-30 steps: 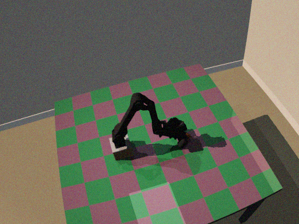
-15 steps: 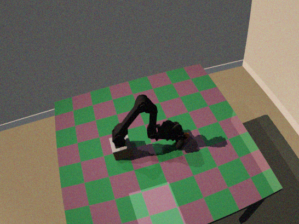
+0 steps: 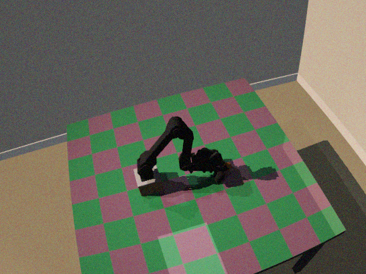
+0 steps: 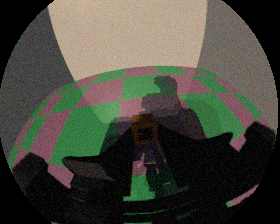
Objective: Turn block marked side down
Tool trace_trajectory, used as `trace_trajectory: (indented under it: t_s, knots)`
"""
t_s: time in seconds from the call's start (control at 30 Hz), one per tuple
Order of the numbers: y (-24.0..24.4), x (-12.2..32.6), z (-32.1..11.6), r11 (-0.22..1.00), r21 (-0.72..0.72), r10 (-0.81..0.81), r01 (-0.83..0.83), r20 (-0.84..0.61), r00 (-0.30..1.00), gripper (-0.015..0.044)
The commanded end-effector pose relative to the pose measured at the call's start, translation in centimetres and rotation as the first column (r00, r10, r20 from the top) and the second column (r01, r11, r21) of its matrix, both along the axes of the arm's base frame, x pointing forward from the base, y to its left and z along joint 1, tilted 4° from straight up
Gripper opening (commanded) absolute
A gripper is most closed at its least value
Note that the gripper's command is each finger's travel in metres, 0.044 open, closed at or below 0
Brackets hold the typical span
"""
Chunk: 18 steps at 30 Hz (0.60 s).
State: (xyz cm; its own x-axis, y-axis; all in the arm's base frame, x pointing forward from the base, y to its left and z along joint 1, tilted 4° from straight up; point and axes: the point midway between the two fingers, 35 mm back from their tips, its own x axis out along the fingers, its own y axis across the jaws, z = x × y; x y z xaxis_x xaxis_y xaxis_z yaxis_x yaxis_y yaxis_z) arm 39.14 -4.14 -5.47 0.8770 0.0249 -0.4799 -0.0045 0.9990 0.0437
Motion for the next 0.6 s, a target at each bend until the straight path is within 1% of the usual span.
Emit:
trace_trajectory:
  t_s: [0.0,0.43,0.47,0.57]
  knots:
    - [0.08,-0.14,-0.28,1.000,0.007,0.001,-0.001,-0.006,1.000,0.0079]
    - [0.08,-0.14,-0.28,1.000,0.007,0.001,-0.001,-0.006,1.000,0.0420]
    - [0.08,-0.14,-0.28,1.000,0.007,0.001,-0.001,-0.006,1.000,0.0440]
    - [0.08,-0.14,-0.28,1.000,0.007,0.001,-0.001,-0.006,1.000,0.0440]
